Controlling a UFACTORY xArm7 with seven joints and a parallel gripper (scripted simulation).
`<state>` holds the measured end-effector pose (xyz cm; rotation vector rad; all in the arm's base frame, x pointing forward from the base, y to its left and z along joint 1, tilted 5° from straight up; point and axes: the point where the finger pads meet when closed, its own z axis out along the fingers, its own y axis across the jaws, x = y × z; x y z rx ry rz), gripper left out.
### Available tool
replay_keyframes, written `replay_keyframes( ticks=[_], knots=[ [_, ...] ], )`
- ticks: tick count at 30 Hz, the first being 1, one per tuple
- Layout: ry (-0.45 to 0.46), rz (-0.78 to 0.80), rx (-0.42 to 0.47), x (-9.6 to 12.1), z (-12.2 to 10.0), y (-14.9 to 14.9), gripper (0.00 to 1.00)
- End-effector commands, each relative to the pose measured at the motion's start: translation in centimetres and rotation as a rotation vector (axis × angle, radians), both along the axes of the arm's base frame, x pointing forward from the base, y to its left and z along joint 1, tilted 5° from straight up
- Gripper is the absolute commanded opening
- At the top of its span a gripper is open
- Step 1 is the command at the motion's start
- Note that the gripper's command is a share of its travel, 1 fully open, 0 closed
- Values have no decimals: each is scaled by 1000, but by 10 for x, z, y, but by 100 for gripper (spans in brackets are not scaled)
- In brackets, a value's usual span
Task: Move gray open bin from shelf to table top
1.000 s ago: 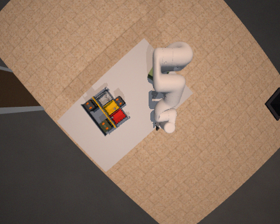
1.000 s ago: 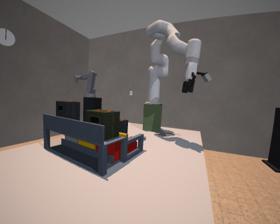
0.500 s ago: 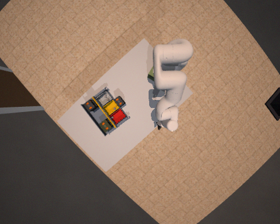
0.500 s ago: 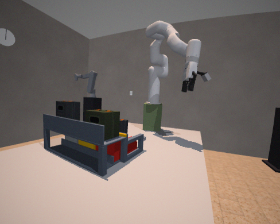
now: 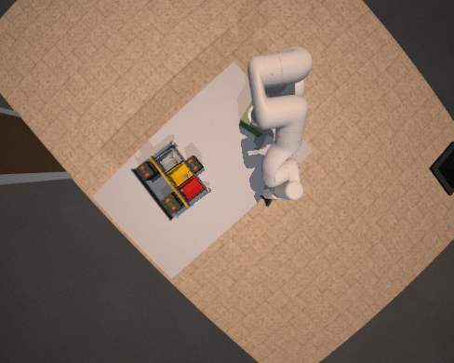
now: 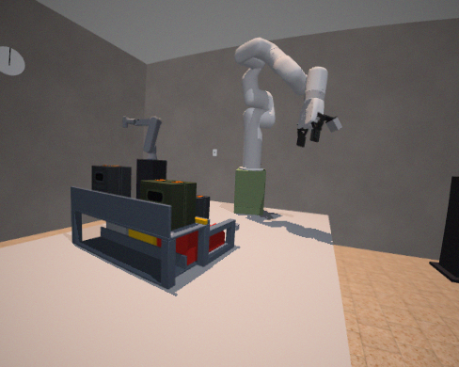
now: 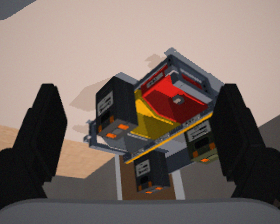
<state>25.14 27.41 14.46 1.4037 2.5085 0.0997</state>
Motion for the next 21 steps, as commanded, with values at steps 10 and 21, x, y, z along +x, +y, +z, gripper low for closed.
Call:
replay_keyframes(
  ticks=[10,21],
  knots=[
    [-149,179,-22,-37,26,1,100],
    [-154,186,-22,-76,51,0,100]
  ],
)
